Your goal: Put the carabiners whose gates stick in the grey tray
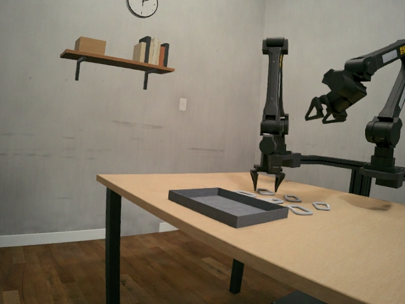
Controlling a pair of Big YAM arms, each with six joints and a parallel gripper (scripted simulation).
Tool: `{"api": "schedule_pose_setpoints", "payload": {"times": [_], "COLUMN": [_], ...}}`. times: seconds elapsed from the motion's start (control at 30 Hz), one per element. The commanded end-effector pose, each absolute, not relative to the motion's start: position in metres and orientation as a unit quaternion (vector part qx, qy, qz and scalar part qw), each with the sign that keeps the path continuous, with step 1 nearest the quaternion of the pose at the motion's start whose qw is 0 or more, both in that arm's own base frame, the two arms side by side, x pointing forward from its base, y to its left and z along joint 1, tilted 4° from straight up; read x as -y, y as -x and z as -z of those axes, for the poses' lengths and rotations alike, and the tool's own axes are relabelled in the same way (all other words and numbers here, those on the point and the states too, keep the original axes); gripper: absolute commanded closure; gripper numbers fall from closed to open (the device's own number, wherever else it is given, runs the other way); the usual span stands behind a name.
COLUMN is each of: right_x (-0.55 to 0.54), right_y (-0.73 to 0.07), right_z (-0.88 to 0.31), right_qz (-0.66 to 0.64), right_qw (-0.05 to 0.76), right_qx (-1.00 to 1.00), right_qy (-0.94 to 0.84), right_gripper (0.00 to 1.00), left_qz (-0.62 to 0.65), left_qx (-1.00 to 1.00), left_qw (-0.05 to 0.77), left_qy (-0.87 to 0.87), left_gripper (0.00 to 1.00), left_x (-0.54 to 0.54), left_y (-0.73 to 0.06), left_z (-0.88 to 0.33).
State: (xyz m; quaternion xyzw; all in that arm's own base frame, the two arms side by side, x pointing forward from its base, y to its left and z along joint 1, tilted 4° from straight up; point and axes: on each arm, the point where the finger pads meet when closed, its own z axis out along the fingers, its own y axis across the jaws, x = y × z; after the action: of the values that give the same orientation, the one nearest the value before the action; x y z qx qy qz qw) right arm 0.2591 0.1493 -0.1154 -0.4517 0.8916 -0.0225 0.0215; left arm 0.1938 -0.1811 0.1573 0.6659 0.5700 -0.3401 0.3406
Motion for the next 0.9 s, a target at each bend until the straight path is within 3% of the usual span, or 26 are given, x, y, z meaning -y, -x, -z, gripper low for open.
{"api": "schedule_pose_setpoints", "payload": {"times": [0.0,0.17,0.2,0.37,0.87], "right_x": [-0.152,-0.152,-0.152,-0.154,-0.155], "right_y": [-0.264,-0.266,-0.266,-0.265,-0.252], "right_z": [0.114,0.114,0.114,0.103,0.012], "right_qz": [0.021,0.020,0.020,0.016,-0.057], "right_qw": [0.029,0.034,0.035,0.060,0.293], "right_qx": [-0.891,-0.891,-0.896,-0.905,-0.914], "right_qy": [0.452,0.452,0.443,0.420,0.274], "right_gripper": [0.12,0.12,0.01,0.00,0.00], "left_qz": [0.342,0.342,0.342,0.342,0.342], "left_qx": [-0.567,-0.567,-0.567,-0.567,-0.567], "left_qw": [0.339,0.339,0.339,0.339,0.339], "left_qy": [-0.668,-0.668,-0.668,-0.668,-0.668], "left_gripper": [0.00,0.00,0.00,0.00,0.00], "left_x": [0.182,0.182,0.182,0.182,0.182], "left_y": [-0.195,-0.195,-0.195,-0.195,-0.195], "left_z": [-0.158,-0.158,-0.158,-0.158,-0.158]}}
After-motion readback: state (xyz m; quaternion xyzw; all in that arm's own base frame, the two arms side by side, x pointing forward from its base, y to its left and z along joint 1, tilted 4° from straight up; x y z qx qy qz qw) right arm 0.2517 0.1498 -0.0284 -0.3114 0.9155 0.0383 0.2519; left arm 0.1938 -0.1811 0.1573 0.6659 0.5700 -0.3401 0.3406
